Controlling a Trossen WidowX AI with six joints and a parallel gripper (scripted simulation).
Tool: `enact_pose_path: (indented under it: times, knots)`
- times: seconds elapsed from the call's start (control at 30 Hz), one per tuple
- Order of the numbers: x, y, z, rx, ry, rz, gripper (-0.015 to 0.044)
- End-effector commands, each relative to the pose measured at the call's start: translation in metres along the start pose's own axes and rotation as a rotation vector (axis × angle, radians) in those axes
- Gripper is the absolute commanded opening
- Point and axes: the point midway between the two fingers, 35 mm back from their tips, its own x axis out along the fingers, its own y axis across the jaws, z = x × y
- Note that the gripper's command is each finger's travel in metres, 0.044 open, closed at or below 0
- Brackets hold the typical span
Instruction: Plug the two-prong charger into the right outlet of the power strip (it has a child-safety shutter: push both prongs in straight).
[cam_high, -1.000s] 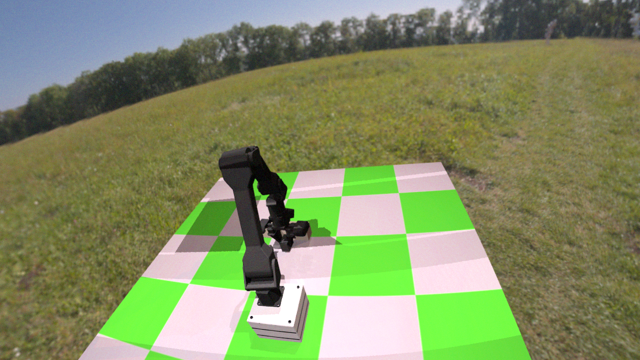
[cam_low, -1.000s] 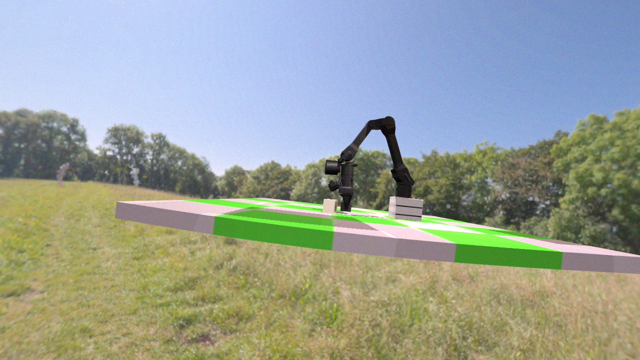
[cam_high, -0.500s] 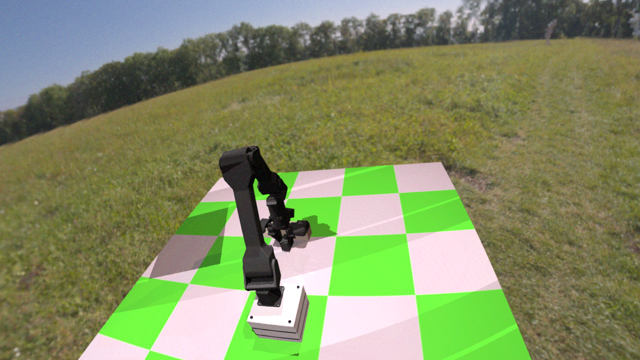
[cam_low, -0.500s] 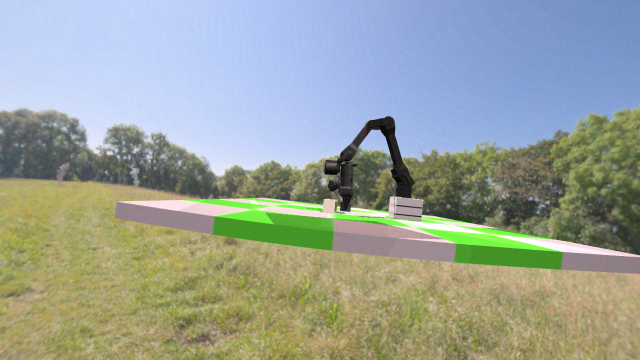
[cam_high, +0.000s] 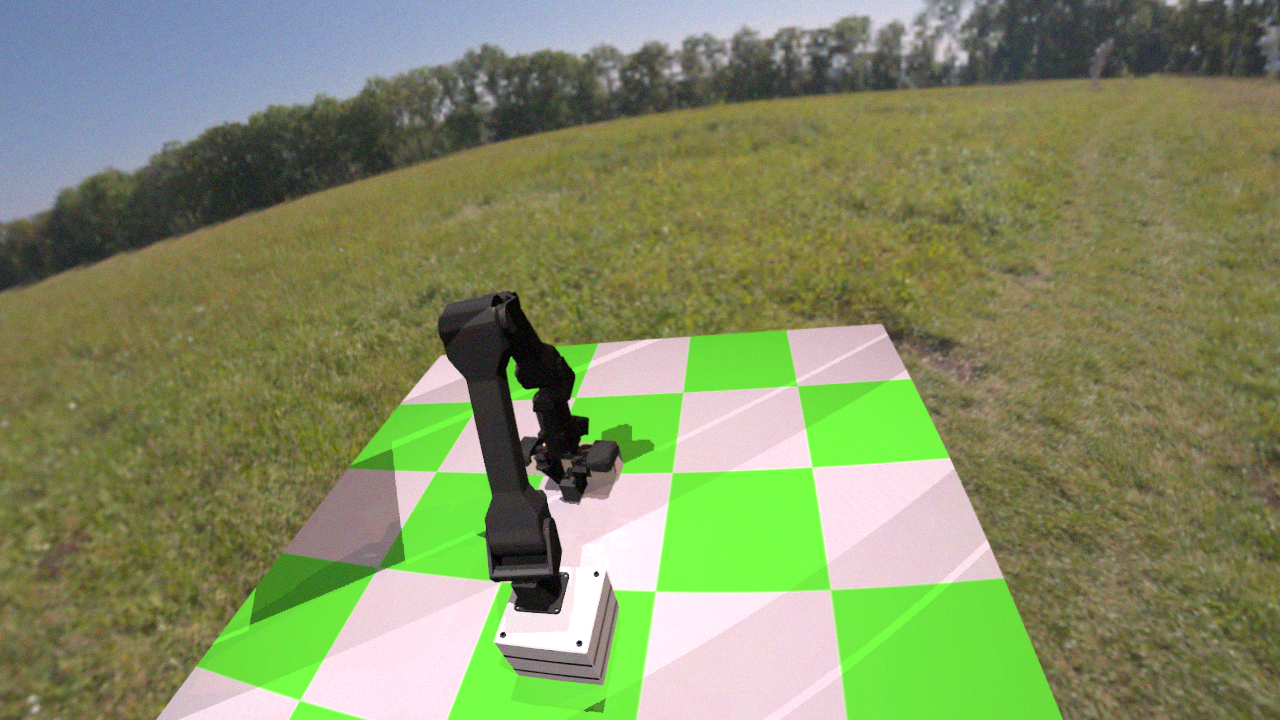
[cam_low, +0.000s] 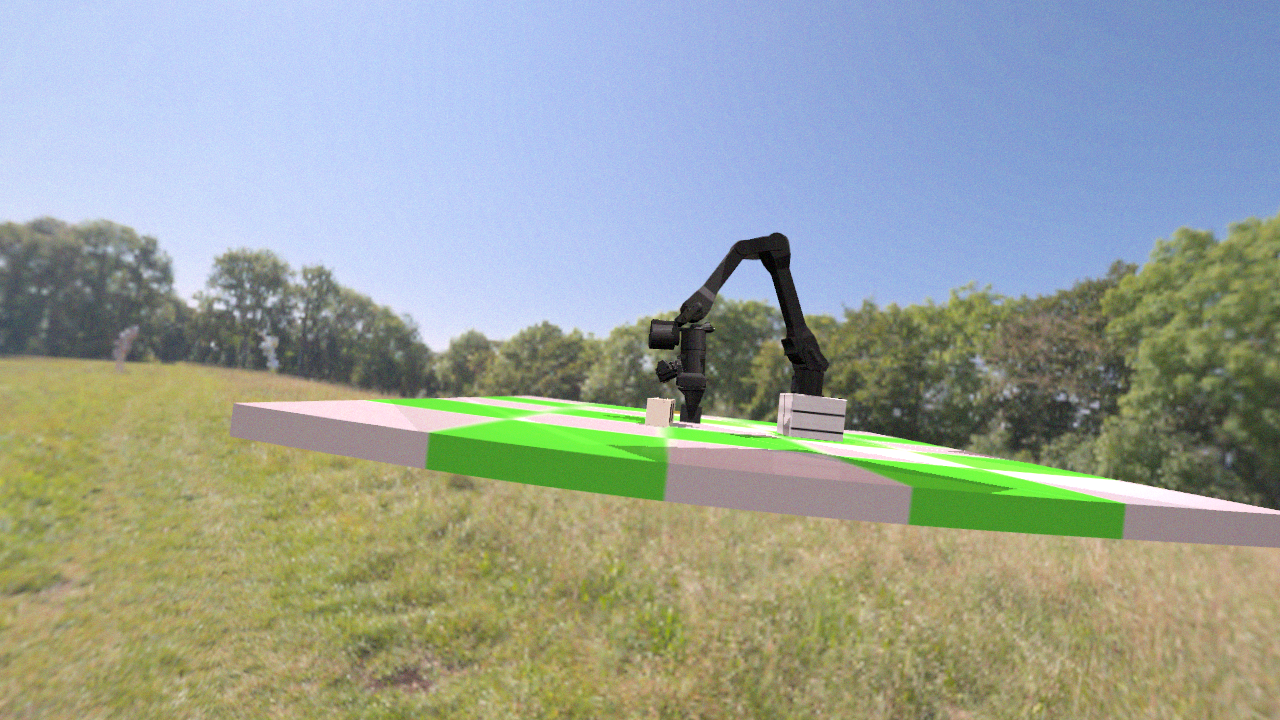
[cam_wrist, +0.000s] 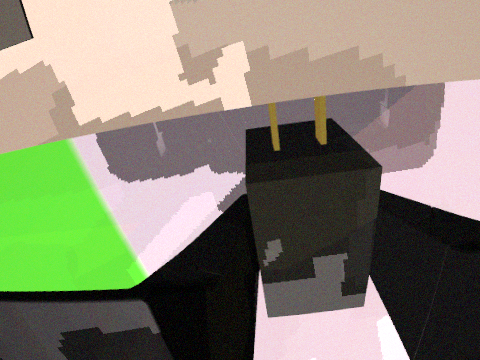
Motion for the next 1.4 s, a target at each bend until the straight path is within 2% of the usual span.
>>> enact_pose_path:
  times: [0.0,1.37]
  knots:
    - [-0.0005,0.0000,0.0008,-0.005,-0.002,0.000,0.0000]
    - [-0.0011,0.0000,0.0045,-0.005,-0.002,0.000,0.0000]
